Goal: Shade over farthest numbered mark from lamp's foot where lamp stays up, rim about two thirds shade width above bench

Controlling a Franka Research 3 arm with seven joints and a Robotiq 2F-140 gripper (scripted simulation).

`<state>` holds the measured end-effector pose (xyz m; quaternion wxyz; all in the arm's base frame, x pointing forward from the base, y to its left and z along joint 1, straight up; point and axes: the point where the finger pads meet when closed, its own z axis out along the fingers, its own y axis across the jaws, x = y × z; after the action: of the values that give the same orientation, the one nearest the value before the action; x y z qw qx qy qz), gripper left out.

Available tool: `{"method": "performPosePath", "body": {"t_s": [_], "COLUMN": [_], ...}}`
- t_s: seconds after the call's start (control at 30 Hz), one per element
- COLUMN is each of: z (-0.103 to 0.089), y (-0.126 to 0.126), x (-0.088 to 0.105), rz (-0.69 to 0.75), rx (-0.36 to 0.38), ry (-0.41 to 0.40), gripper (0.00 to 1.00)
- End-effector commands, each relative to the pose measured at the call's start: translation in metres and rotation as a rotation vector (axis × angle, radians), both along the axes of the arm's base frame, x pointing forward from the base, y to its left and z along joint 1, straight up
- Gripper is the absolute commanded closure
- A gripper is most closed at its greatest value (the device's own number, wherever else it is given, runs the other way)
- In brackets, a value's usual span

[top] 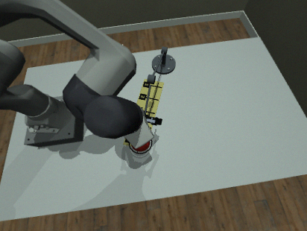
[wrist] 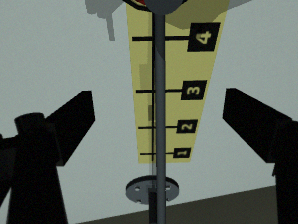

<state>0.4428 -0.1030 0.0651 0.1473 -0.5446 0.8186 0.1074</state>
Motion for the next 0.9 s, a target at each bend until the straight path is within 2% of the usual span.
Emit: {"method": "performPosePath", "body": {"t_s": [0.0, 0.87], "z": [-0.0011, -0.0003], "y": [0.0059, 0.0043], "x": [-0.0003, 0.0005], "rz": [0.006, 0.008], "rx": [0.005, 0.001], "ry": [0.004, 0.001], "gripper": [0.0, 0.0]}}
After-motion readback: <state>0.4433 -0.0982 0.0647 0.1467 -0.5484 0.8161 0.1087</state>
